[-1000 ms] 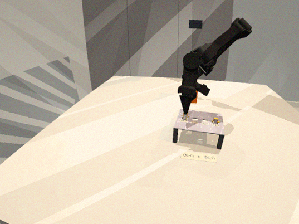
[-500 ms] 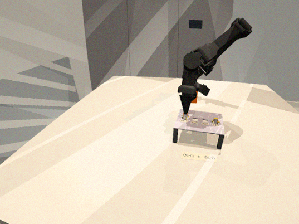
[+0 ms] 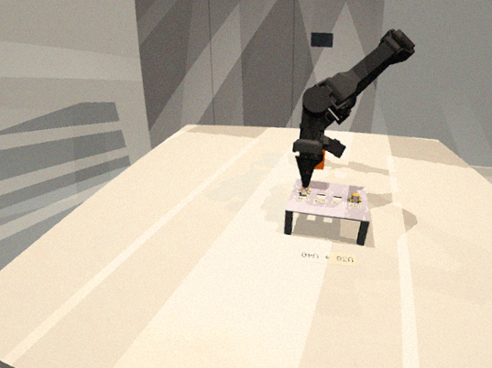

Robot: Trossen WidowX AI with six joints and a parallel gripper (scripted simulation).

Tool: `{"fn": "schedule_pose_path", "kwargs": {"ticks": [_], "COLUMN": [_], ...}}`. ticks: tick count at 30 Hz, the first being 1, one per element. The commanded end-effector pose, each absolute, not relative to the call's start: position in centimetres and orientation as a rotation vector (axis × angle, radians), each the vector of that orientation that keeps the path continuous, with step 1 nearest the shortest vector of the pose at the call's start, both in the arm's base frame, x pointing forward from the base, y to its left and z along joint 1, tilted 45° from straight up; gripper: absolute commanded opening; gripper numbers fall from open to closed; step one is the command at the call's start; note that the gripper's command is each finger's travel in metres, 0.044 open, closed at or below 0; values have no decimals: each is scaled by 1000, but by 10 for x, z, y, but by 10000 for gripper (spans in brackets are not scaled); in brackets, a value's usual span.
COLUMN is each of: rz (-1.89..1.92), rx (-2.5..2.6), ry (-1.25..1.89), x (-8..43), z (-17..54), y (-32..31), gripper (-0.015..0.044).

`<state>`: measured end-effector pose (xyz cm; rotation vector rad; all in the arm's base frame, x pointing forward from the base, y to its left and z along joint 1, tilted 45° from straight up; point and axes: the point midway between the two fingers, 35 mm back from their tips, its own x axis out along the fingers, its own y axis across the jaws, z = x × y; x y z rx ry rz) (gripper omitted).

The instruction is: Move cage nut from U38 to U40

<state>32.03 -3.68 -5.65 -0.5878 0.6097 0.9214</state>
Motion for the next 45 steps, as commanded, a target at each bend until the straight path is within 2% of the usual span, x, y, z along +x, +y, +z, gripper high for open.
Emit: {"fn": "schedule_pose_path", "kwargs": {"ticks": [1,45], "rz": [914,899], "rx": [-587,-591], "ry": [610,605], "x": [319,318], "z": [-57,-58], "y": [-37,-36], "gripper": [28,28]}}
